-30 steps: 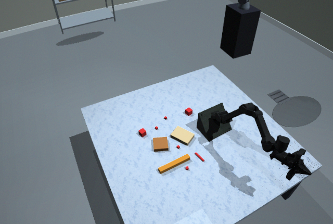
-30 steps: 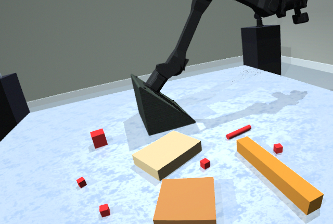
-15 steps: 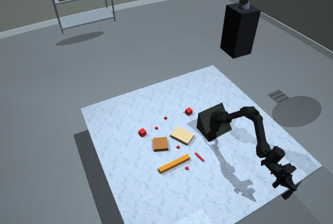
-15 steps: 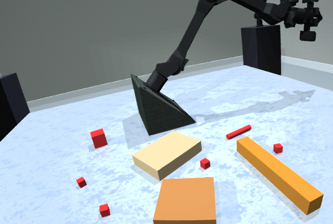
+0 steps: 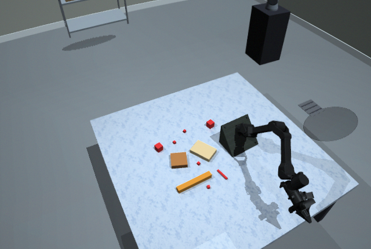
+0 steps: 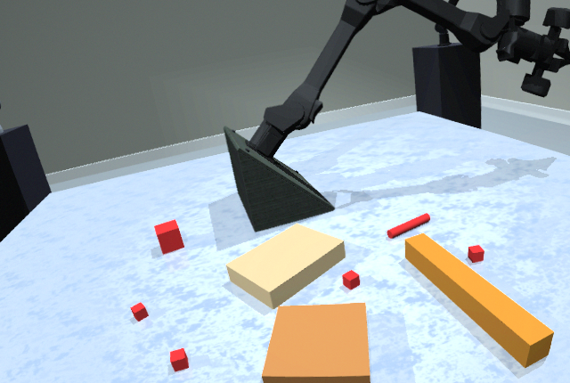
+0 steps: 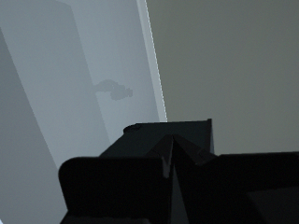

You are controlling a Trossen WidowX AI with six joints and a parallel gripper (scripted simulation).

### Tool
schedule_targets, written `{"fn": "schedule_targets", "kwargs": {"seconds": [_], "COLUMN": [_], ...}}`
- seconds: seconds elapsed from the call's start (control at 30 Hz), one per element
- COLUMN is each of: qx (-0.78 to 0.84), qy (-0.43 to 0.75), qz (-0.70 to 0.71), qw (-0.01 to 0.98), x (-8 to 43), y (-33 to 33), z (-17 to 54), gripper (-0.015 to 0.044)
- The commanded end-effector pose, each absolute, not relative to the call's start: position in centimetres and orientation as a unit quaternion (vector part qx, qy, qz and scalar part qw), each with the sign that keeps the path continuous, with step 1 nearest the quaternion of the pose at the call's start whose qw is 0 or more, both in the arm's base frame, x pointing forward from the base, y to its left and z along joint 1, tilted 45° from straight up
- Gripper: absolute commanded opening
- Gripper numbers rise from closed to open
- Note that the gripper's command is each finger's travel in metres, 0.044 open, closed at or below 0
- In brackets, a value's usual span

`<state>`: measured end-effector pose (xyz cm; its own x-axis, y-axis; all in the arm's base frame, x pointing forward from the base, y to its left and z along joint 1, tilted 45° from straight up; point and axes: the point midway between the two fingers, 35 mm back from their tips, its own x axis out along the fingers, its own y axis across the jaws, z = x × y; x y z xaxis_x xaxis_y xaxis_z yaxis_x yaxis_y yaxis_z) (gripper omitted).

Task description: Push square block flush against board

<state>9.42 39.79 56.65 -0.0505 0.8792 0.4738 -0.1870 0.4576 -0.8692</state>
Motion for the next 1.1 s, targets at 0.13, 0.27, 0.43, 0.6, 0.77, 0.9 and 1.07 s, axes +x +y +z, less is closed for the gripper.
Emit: {"fn": "schedule_targets", "kwargs": {"seconds": [0.13,0.27,0.43,0.6,0.77,0.9,1.07], "qx": [-0.316,-0.320,-0.323,-0.328,-0.330,-0.326,-0.320], "qy": [-0.516,-0.477,-0.425,-0.382,-0.340,-0.301,-0.265], "qz": [0.478,0.499,0.523,0.532,0.539,0.547,0.554], "qw": [0.637,0.649,0.665,0.681,0.696,0.710,0.722], "x": [13.2,15.3,17.8,20.5,23.0,24.7,26.1], "y": [41.2,41.7,42.0,41.9,41.6,41.1,40.6], "z": [52.7,50.8,48.4,46.4,44.4,42.8,41.3], "gripper": [0.0000,0.0000,0.0000,0.0000,0.0000,0.0000,0.0000]}}
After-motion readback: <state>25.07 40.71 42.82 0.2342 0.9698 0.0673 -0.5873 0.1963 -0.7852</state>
